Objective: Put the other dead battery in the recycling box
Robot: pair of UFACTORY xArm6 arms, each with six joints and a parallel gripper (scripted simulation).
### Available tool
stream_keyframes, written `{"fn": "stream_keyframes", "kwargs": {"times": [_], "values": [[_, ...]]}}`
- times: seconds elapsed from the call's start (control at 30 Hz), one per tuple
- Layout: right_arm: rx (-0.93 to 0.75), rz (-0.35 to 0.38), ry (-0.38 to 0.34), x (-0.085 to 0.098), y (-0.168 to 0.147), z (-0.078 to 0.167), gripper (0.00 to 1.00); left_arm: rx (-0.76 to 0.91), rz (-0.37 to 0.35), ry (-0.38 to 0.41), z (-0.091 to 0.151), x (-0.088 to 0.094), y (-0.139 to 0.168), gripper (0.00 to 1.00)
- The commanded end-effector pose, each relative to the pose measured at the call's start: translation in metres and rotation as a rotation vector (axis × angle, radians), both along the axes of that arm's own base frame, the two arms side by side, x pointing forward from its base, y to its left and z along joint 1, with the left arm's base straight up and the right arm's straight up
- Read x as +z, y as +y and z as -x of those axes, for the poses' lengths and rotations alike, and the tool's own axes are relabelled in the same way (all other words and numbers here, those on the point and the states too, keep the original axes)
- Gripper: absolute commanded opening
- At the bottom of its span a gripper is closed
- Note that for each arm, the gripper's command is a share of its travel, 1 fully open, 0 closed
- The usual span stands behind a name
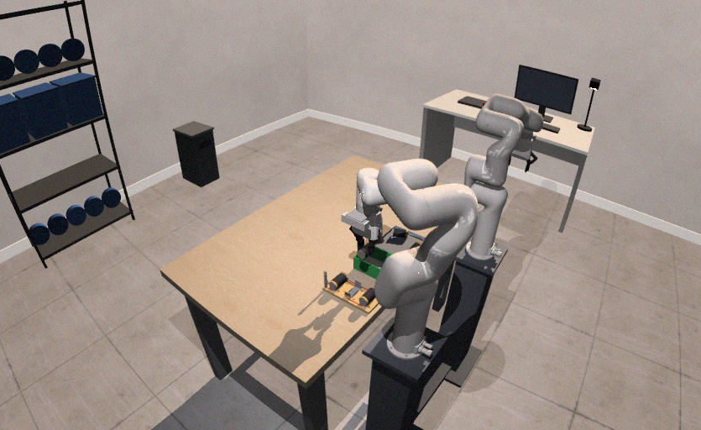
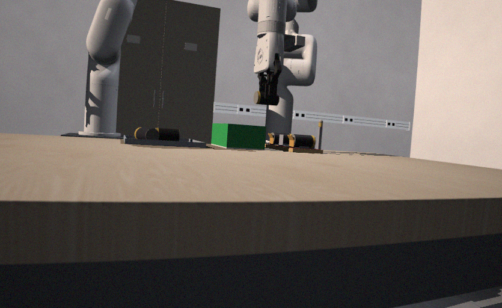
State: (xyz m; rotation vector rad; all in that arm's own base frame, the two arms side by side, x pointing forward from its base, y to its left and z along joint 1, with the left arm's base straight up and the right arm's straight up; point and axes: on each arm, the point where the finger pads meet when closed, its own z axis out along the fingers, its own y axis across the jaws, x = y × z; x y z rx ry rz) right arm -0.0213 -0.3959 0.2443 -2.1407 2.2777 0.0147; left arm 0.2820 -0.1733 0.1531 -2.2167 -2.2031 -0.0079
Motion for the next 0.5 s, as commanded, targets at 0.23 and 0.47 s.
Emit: {"fn": "stream_keyframes", "kwargs": {"times": [0.23,0.47], "values": [[0.009,0.018,0.005,0.006,-0.004,0.0,1.0,-0.004,0.023,-0.022,0.007,0.011,0.087,0.28],[0.009,0.018,0.005,0.006,-0.004,0.0,1.0,-0.004,0.023,-0.022,0.007,0.011,0.088,0.28]]}}
